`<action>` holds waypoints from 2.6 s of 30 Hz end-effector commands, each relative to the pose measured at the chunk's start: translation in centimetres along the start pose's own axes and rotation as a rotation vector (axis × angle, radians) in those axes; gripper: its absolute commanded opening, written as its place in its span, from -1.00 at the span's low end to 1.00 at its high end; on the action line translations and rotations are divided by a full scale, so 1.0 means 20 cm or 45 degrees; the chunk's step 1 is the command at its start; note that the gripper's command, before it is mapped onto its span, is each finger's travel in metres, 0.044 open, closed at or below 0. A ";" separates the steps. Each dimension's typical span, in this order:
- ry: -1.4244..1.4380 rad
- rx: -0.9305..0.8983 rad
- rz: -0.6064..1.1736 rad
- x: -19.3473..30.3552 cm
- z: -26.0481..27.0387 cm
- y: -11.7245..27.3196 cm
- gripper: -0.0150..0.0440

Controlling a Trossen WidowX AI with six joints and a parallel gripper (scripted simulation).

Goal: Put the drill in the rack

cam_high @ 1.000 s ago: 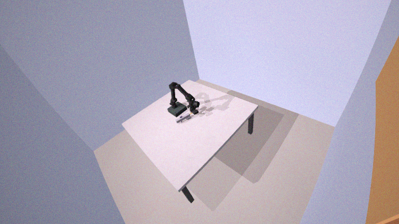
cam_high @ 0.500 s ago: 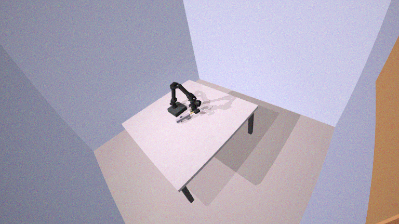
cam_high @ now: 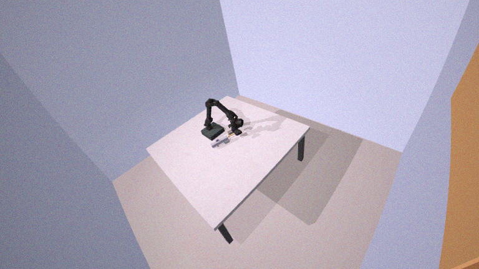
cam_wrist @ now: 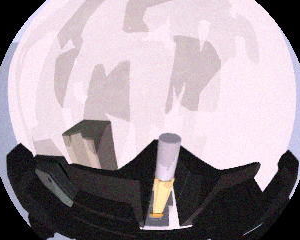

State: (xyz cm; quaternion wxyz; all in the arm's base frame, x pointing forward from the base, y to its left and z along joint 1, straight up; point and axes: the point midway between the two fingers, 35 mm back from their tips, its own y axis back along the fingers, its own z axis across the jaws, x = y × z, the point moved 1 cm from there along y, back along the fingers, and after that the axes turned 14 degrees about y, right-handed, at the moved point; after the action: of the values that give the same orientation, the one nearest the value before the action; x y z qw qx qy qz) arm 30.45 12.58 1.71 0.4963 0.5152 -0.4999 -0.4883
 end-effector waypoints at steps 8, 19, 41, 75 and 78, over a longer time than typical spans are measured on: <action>-0.002 0.006 -0.005 -0.08 -0.02 0.01 -0.49; -0.002 0.006 -0.005 -0.09 -0.02 0.03 -0.49; -0.002 0.006 -0.005 -0.08 -0.01 0.08 -0.49; -0.002 0.006 -0.005 -0.08 0.00 0.16 -0.49; -0.002 0.006 -0.005 -0.07 0.00 0.16 -0.49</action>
State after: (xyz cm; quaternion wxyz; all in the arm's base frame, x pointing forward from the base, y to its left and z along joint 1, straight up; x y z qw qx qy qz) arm 30.37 14.05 4.71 0.4954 0.5161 -0.4997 -0.4883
